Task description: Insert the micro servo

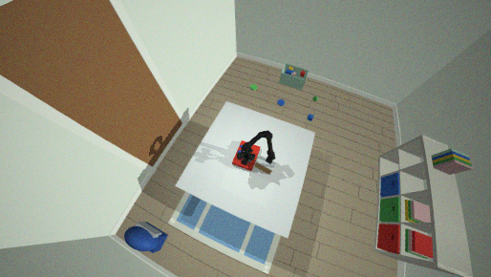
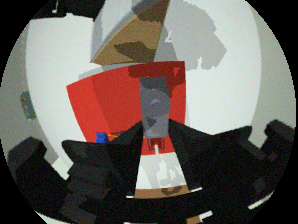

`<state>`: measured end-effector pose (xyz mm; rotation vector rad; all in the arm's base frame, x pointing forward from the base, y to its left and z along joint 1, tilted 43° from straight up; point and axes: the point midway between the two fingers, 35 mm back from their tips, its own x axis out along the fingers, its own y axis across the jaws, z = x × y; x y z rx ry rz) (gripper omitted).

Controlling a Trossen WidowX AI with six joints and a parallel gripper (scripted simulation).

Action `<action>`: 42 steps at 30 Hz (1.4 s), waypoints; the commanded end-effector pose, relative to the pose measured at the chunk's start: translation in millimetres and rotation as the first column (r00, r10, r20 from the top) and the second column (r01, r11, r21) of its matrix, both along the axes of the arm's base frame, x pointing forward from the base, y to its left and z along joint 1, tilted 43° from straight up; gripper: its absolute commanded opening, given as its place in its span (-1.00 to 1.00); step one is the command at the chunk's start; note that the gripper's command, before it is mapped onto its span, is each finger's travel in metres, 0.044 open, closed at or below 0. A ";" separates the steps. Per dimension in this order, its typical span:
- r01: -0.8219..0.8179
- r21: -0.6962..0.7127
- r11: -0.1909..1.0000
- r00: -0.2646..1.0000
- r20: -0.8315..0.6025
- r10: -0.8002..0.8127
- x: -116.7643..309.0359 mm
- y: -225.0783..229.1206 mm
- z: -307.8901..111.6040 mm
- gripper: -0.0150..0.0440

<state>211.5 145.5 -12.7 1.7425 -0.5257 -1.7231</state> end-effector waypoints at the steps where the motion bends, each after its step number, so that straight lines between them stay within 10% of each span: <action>1: -0.040 0.006 0.999 0.999 -0.034 0.041 0.8 2.7 0.1 -0.49; 42: -0.040 0.007 0.999 0.999 -0.028 0.041 108.9 21.8 -9.0 -0.49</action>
